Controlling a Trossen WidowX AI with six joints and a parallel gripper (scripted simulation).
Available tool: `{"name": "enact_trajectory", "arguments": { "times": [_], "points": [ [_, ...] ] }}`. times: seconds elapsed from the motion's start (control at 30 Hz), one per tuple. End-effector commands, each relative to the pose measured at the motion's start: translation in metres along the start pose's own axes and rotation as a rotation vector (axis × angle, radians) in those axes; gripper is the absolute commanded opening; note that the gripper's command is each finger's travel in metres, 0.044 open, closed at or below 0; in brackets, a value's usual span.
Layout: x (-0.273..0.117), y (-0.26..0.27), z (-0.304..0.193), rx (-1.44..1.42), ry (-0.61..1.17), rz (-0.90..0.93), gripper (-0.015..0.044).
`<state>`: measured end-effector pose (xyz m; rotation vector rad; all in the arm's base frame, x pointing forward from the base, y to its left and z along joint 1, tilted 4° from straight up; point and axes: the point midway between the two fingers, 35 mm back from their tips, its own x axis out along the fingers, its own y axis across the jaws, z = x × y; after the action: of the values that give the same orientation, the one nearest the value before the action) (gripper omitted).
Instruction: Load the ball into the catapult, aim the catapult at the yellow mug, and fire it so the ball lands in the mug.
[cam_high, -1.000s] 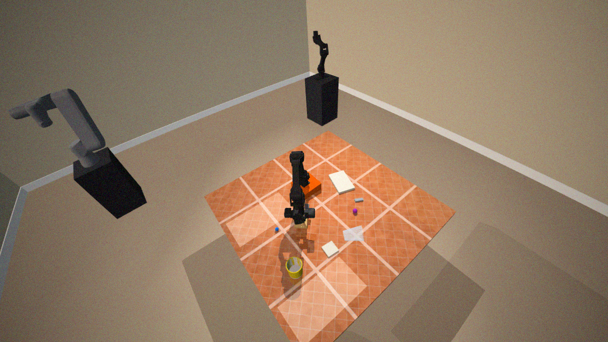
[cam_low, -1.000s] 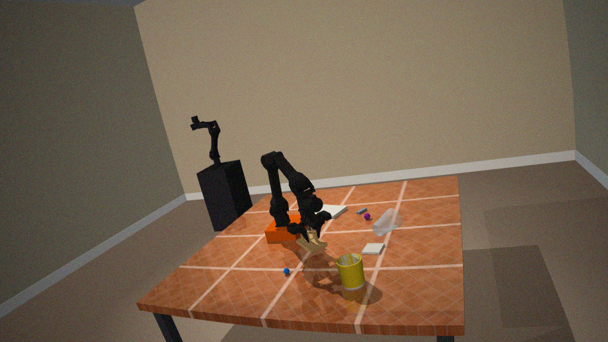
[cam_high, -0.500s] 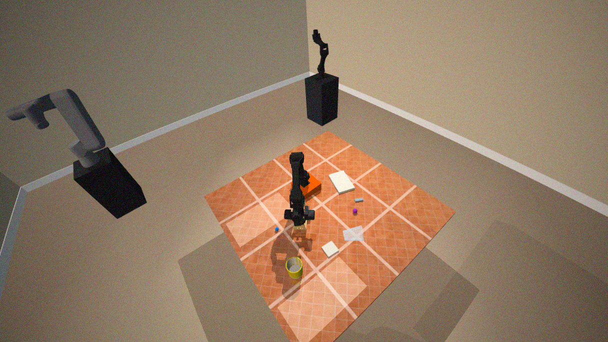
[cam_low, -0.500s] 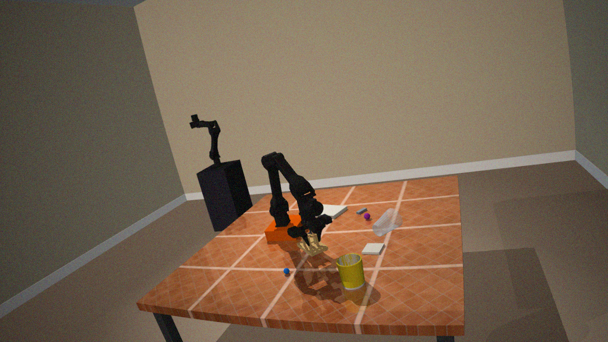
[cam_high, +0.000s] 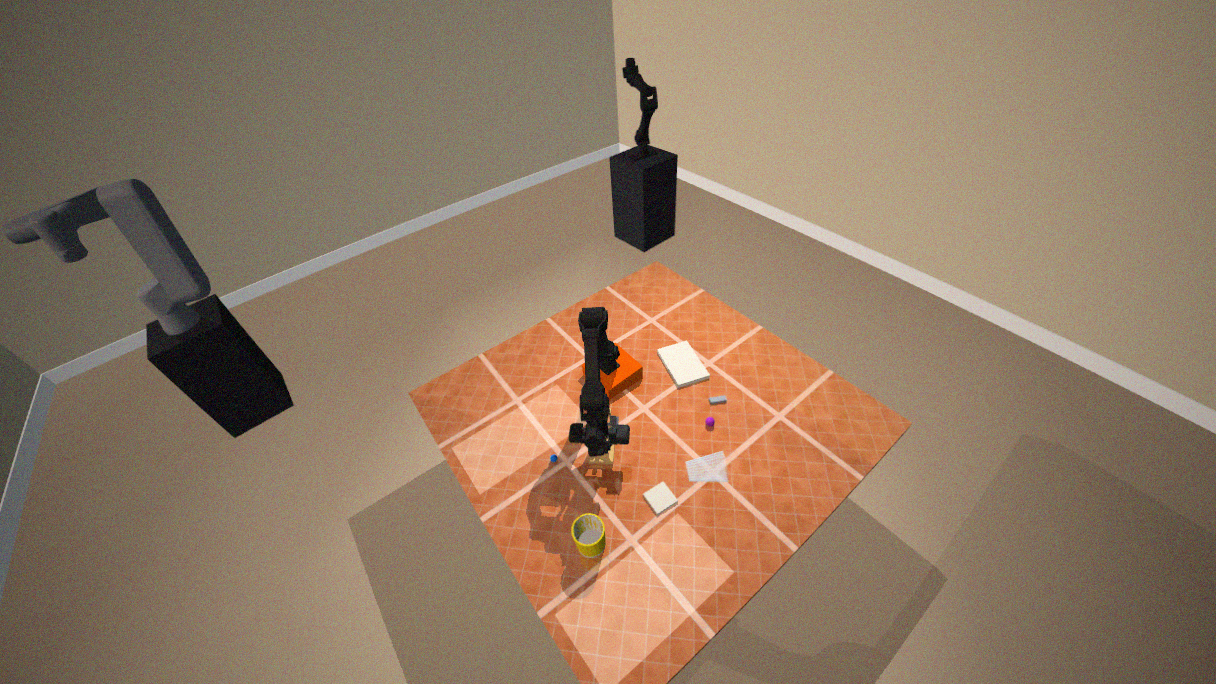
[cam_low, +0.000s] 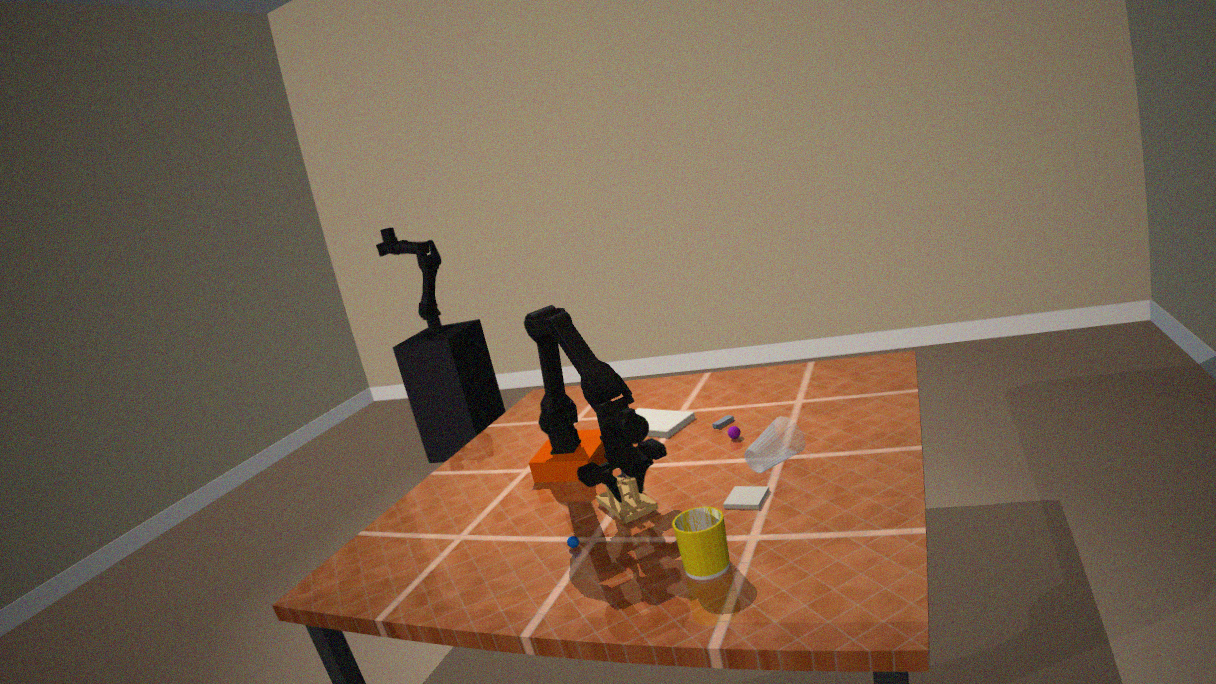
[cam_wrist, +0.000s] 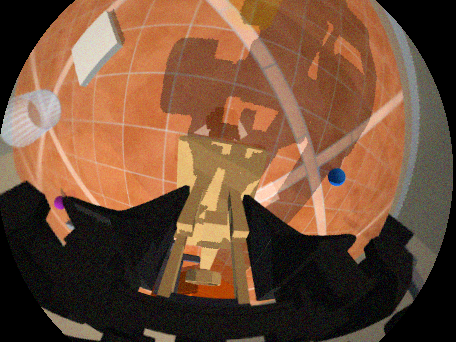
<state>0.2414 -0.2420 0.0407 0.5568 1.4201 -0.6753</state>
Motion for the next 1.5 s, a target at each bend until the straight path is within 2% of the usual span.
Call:
{"name": "enact_trajectory", "arguments": {
  "times": [0.0, 0.23, 0.67, 0.73, 0.8, 0.9, 0.97, 1.0, 1.03, 1.3, 1.47],
  "points": [
    [0.004, 0.0, 0.0, -0.001, -0.006, 0.004, 0.0],
    [0.003, 0.0, 0.0, 0.001, 0.0, 0.0, 0.0],
    [0.003, 0.0, 0.0, 0.001, 0.0, 0.0, 0.0341],
    [-0.007, 0.0, 0.001, 0.001, 0.0, 0.0, 0.0394],
    [-0.037, 0.0, 0.004, 0.001, -0.001, 0.0, 0.044],
    [-0.086, 0.0, 0.001, 0.001, -0.001, 0.001, 0.044],
    [-0.097, 0.0, 0.0, 0.001, -0.001, 0.001, 0.044],
    [-0.097, 0.0, 0.0, 0.001, -0.001, 0.001, 0.044],
    [-0.08, -0.001, 0.004, -0.003, -0.008, 0.001, 0.044],
    [-0.09, -0.001, -0.002, -0.002, -0.006, 0.004, 0.044],
    [-0.045, 0.0, -0.002, -0.002, -0.006, 0.004, 0.044]
  ]
}}
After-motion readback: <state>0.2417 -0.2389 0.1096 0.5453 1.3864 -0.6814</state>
